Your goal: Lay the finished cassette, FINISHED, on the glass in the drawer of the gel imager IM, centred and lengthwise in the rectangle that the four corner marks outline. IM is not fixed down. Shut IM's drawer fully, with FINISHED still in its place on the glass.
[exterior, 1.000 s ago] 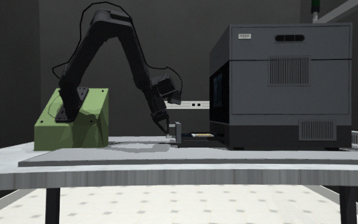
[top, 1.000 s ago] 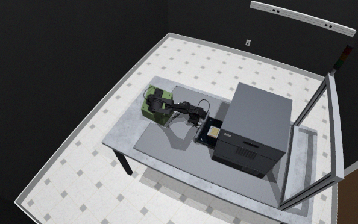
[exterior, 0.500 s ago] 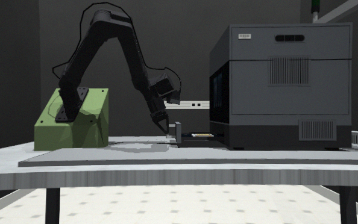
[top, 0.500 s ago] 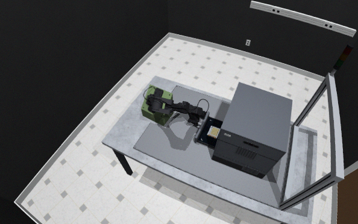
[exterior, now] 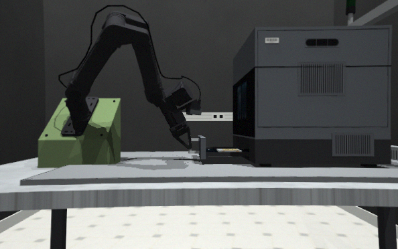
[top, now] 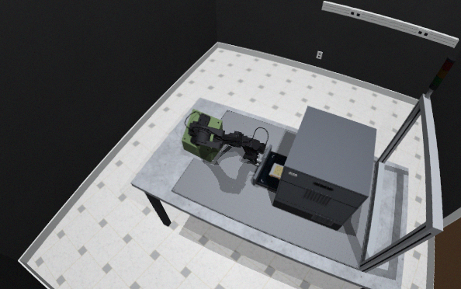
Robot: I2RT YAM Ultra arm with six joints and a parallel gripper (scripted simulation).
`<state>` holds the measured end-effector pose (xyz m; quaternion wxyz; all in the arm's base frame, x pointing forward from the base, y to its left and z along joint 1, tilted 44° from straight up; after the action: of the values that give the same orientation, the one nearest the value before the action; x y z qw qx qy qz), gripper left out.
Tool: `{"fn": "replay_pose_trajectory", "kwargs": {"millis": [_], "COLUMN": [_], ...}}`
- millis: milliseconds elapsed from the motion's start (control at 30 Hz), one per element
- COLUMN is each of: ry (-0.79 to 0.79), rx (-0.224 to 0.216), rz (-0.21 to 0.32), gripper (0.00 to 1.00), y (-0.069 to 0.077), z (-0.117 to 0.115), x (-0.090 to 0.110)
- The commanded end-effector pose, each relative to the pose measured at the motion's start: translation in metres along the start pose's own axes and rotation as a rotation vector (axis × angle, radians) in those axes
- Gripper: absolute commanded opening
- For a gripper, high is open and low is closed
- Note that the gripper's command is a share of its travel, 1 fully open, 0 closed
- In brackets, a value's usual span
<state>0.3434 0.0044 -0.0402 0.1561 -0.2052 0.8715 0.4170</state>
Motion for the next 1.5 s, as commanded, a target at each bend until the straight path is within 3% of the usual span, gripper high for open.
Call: {"fn": "replay_pose_trajectory", "kwargs": {"millis": [0,833,1467], "ry": [-0.023,-0.021,-0.021], "rx": [-0.017,-0.018,-0.02], "rz": [-0.05,-0.052,-0.057], "gripper": [0.0,0.0,0.0], "y": [-0.008,-0.021,-0.02], "z": [0.003,0.01,0.01], "x": [-0.018,-0.043,-0.044]}}
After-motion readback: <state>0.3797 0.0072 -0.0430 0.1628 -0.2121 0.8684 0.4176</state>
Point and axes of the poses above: the point where the finger pads meet when closed, its own y axis back along the fingers, its own z axis across the jaws, x = y × z, the point moved 9 cm from there along y, back along the fingers, and after that the axes turned 14 degrees about -y, right-handed, at the moved point
